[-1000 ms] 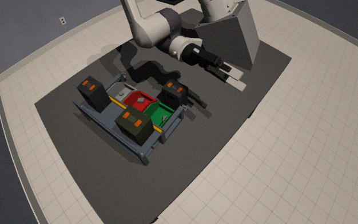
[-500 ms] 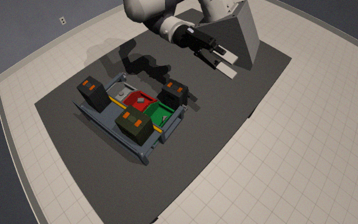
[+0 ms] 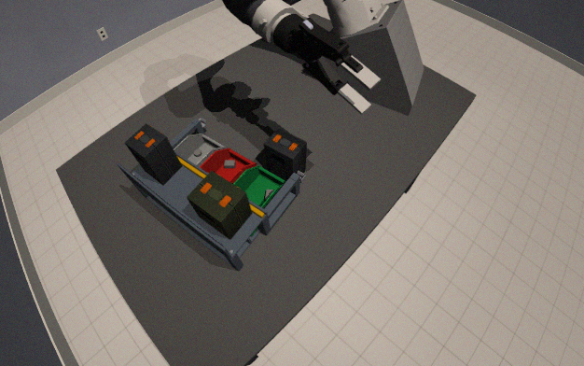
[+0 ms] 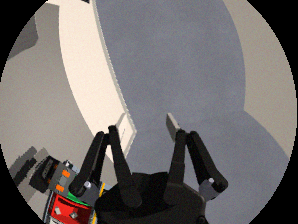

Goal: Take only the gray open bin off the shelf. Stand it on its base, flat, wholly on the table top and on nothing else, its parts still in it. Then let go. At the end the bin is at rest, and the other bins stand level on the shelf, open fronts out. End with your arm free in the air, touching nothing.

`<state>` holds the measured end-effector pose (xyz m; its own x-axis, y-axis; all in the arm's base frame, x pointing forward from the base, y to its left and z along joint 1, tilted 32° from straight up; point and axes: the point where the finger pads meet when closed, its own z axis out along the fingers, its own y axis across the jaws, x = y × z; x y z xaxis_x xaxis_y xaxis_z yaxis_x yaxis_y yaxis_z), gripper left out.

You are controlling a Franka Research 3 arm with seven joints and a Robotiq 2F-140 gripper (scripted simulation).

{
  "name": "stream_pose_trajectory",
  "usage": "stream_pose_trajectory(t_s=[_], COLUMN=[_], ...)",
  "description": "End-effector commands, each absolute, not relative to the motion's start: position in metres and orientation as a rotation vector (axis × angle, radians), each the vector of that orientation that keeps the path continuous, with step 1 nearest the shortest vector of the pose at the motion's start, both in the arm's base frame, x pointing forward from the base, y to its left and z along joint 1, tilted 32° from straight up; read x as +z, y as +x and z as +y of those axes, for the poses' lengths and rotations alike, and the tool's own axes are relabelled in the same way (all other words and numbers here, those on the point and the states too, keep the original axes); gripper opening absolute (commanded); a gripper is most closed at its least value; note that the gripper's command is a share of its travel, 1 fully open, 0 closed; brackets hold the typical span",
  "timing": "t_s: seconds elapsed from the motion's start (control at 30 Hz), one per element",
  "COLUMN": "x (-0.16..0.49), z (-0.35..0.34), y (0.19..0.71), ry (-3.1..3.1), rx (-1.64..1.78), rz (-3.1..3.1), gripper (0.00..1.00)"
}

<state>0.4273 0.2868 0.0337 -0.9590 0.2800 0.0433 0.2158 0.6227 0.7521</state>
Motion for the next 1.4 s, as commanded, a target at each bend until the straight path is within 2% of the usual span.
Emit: stream_pose_trajectory(t_s=[0.0,0.33,0.5,0.9,1.07,1.37], x=[0.038,0.038,0.078,0.078,0.114,0.114], z=[0.265,0.265,0.238,0.238,0.210,0.210], y=[0.425,0.425,0.414,0.414,0.402,0.402], ry=[0.451,0.451,0.312,0.312,0.152,0.152], rx=[1.059,1.059,0.719,0.719,0.378,0.378], rz=[2.819,2.819,2.845,2.845,2.823,2.823], gripper=[0.57,0.57,0.57,0.57,0.57,0.57])
